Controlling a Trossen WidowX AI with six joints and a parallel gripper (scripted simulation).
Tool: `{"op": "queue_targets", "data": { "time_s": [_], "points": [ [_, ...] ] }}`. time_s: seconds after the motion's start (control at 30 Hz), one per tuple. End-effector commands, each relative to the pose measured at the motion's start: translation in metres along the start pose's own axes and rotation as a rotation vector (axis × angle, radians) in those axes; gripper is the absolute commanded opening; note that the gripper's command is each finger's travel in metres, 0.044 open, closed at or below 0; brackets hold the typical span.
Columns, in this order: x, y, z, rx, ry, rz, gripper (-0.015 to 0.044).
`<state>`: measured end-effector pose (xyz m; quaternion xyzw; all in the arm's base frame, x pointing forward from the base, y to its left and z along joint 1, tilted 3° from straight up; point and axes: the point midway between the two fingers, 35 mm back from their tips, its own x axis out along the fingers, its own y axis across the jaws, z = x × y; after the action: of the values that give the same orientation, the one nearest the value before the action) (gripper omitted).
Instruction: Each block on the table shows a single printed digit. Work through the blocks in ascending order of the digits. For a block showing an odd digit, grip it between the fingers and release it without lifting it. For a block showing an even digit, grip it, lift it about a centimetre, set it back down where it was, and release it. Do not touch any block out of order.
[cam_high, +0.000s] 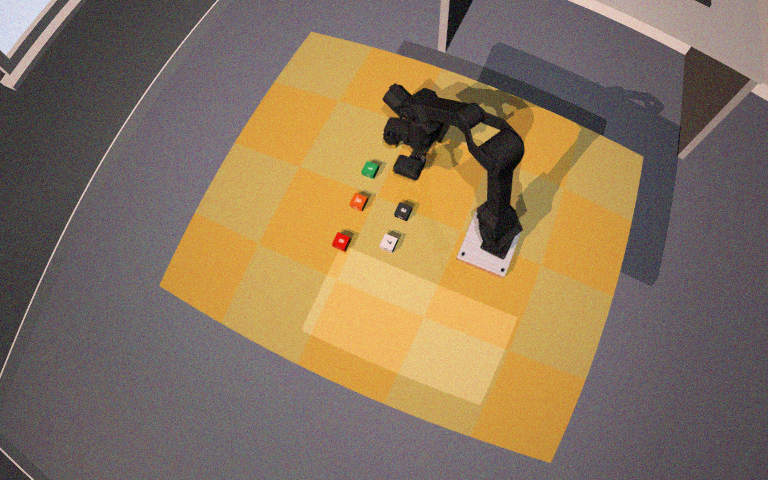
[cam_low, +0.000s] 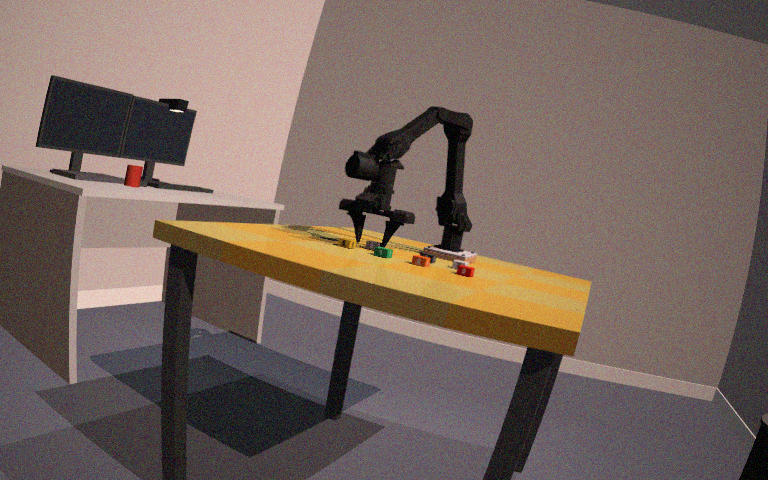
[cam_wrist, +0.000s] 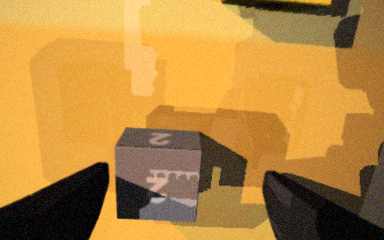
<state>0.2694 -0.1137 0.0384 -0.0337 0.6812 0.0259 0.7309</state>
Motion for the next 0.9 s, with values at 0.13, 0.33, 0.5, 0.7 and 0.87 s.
{"op": "queue_targets", "data": {
  "time_s": [0.13, 0.33, 0.5, 0.7, 0.87],
  "points": [
    [0.0004, 0.0002, 0.0004, -0.002, -0.003, 0.001, 0.0120],
    [0.0004, 0.0002, 0.0004, -0.002, -0.003, 0.001, 0.0120],
    [0.0004, 0.0002, 0.0004, -0.002, -0.003, 0.001, 0.0120],
    [0.0004, 0.0002, 0.0004, -0.002, -0.003, 0.001, 0.0120],
    [0.0004, 0.0002, 0.0004, -0.002, -0.003, 0.001, 0.0120]
  ]
}}
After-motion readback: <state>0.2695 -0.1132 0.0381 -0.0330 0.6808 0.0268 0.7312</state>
